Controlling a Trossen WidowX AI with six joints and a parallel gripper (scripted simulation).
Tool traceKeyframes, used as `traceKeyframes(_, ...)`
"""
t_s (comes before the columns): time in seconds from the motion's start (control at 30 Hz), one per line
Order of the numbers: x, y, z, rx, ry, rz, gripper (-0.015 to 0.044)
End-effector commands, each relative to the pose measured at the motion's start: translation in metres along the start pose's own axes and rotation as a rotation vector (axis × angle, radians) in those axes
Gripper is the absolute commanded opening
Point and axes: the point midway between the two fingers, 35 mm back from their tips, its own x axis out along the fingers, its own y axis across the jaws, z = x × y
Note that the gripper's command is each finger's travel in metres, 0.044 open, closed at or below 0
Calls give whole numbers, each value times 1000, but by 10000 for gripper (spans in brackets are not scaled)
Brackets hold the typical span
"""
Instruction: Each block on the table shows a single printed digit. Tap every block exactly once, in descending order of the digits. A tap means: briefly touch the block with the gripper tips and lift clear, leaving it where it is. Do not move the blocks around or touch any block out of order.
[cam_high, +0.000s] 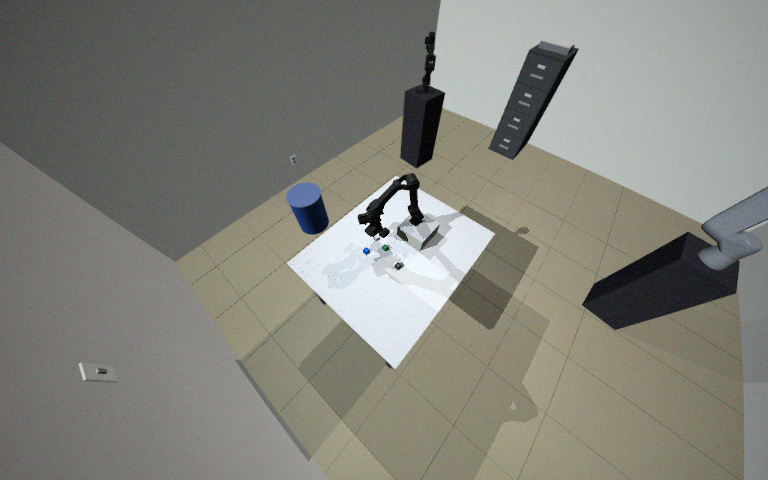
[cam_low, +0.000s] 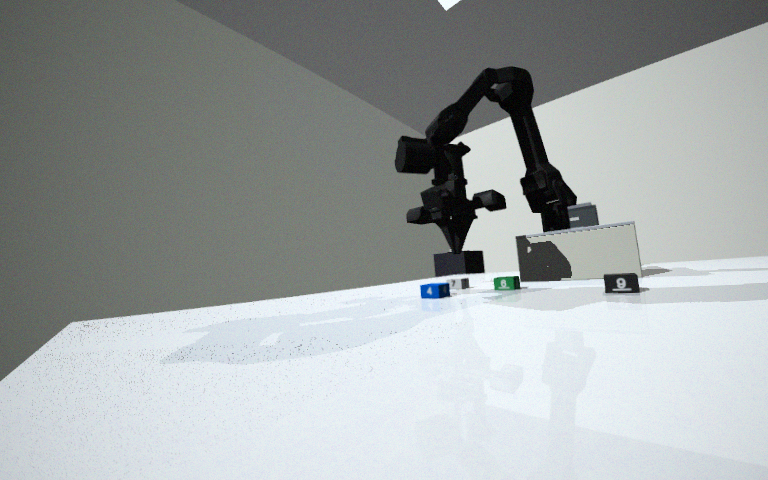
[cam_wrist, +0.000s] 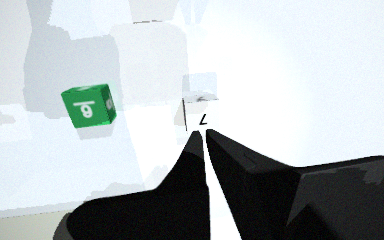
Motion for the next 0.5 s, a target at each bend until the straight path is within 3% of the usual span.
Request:
traceKeyframes(0.0,22,2,-6,-3,6,5,20)
traceKeyframes(0.47,39,2,-6,-3,6,5,20)
